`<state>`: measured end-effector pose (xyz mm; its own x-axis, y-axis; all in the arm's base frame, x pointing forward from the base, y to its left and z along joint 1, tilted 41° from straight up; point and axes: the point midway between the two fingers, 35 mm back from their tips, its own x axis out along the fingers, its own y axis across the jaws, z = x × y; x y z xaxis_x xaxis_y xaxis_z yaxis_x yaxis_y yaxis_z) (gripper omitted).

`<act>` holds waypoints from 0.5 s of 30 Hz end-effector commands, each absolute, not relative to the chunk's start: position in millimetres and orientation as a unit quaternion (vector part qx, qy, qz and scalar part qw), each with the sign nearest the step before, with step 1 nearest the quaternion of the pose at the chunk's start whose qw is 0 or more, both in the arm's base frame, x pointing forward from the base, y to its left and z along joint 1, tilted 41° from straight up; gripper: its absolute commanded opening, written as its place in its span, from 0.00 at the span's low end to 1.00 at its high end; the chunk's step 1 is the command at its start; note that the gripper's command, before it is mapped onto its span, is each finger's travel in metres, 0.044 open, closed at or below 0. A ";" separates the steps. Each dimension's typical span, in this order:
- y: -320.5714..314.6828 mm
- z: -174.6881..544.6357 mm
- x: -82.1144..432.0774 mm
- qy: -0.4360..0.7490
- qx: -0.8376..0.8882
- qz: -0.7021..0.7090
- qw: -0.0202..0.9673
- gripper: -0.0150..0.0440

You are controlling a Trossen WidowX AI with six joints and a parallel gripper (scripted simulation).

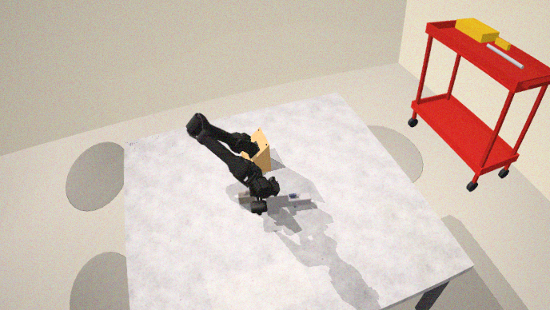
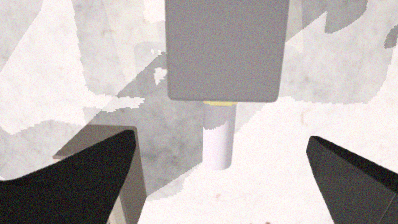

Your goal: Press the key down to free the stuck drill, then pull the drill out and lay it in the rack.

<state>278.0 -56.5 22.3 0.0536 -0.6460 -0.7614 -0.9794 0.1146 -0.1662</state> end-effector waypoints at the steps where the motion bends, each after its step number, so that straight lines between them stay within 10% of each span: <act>1: -59.9 15.3 277.4 0.650 -0.627 0.228 0.364 1.00; 15: -66.2 3.3 278.6 0.650 -0.626 0.226 0.367 0.96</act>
